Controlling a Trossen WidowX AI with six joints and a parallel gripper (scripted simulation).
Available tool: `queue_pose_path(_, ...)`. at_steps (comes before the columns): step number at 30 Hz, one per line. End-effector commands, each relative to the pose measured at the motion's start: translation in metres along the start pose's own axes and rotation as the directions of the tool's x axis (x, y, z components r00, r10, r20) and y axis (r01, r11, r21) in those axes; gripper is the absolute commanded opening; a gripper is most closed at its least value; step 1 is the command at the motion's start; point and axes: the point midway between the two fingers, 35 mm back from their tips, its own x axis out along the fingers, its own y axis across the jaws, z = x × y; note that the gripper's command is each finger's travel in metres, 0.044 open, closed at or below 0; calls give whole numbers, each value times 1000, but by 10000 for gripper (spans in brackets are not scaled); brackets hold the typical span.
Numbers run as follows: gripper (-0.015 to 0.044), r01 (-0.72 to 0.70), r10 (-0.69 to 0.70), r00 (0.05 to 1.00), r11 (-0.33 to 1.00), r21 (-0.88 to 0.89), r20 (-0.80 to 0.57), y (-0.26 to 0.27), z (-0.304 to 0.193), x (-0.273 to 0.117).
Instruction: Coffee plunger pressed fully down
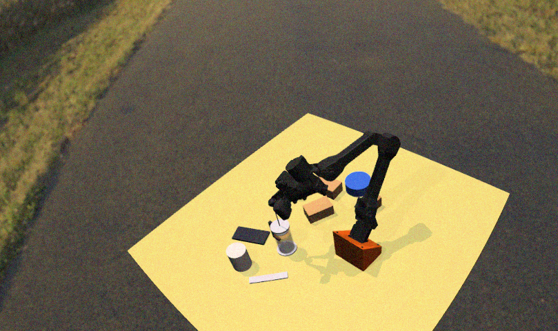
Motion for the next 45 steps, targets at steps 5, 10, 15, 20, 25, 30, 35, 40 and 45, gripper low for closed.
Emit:
queue_pose_path(5,123,-3,3,1000,1000,-7,-20,2,-17,12)
queue_pose_path(10,123,-4,3,1000,1000,-7,-20,2,-23,17)
queue_pose_path(15,123,-4,4,1000,1000,-7,-20,3,-30,22)
queue_pose_path(20,123,-4,4,1000,1000,-7,-20,3,-36,28)
queue_pose_path(25,123,-4,4,1000,1000,-7,-20,3,-43,33)
queue_pose_path(30,123,-4,4,1000,1000,-7,-20,3,-50,38)
queue_pose_path(35,123,-4,3,1000,1000,-7,-20,3,-56,43)
queue_pose_path(40,123,-3,3,1000,1000,-8,-20,2,-63,48)
queue_pose_path(45,123,-3,3,1000,1000,-8,-19,1,-69,53)
